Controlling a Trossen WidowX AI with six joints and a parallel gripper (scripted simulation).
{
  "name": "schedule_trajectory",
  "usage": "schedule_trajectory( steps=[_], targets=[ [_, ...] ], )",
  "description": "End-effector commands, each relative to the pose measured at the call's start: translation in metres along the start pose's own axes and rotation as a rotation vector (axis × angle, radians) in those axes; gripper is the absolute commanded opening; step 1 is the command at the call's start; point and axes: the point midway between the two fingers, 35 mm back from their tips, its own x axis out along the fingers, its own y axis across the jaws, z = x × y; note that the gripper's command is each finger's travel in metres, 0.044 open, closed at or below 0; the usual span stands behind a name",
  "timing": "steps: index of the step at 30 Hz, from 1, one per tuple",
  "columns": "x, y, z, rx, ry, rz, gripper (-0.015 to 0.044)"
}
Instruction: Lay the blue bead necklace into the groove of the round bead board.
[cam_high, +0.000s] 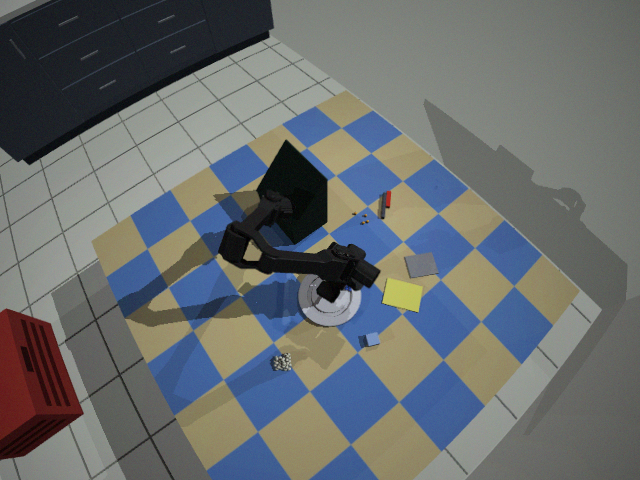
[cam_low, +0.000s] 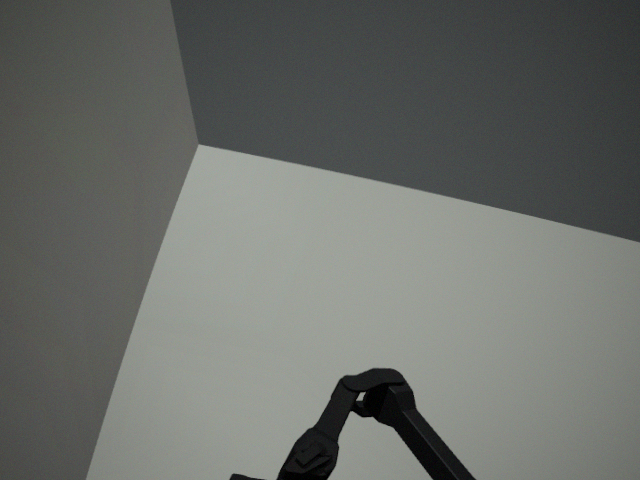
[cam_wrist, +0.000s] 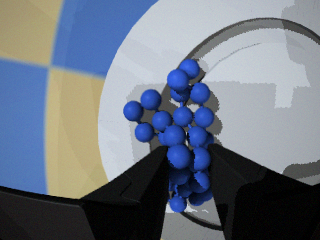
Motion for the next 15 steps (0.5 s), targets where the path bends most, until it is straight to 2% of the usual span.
schedule_trajectory(
  steps=[1,15],
  targets=[
    [-0.002,-0.001,0.001,0.007,-0.003,-0.002,0.0],
    [-0.002,-0.02,-0.031,0.006,-0.001,-0.002,0.0]
  ],
)
